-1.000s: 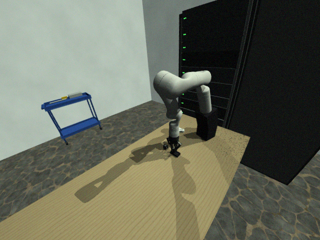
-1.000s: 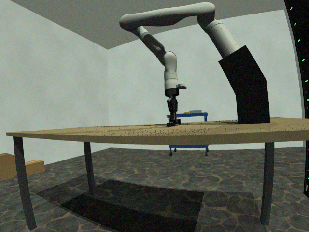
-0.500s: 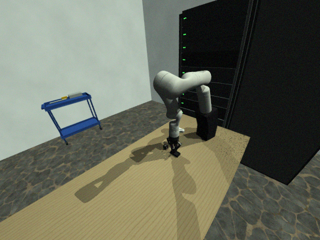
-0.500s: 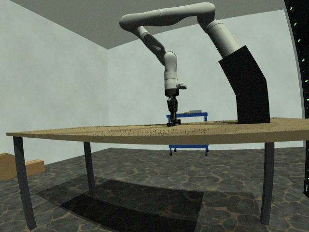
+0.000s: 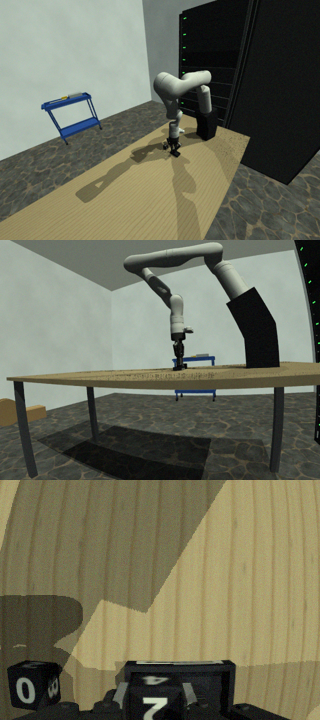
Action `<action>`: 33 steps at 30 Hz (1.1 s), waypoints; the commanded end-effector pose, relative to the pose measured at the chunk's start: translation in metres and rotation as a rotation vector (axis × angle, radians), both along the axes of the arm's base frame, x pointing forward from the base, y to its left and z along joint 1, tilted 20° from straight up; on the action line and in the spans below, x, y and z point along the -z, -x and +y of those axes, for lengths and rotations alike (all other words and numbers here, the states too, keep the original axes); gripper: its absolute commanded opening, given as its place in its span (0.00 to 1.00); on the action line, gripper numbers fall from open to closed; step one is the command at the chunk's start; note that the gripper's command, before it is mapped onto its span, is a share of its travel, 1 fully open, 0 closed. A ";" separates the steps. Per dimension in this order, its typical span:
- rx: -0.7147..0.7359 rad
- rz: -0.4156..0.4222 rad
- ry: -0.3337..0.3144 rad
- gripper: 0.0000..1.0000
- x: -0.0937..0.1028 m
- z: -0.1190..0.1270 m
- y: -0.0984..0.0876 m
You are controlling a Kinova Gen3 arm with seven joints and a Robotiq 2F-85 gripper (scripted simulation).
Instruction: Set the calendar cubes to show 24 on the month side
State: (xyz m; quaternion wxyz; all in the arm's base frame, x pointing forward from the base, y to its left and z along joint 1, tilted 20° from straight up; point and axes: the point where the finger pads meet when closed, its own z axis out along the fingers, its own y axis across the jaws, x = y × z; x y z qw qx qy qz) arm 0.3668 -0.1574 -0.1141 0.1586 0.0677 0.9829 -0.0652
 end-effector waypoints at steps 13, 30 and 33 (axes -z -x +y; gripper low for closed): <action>0.006 -0.011 -0.005 0.26 0.004 0.000 -0.005; 0.006 -0.011 -0.005 0.26 0.005 0.000 -0.004; 0.006 -0.011 -0.005 0.26 0.005 0.000 -0.004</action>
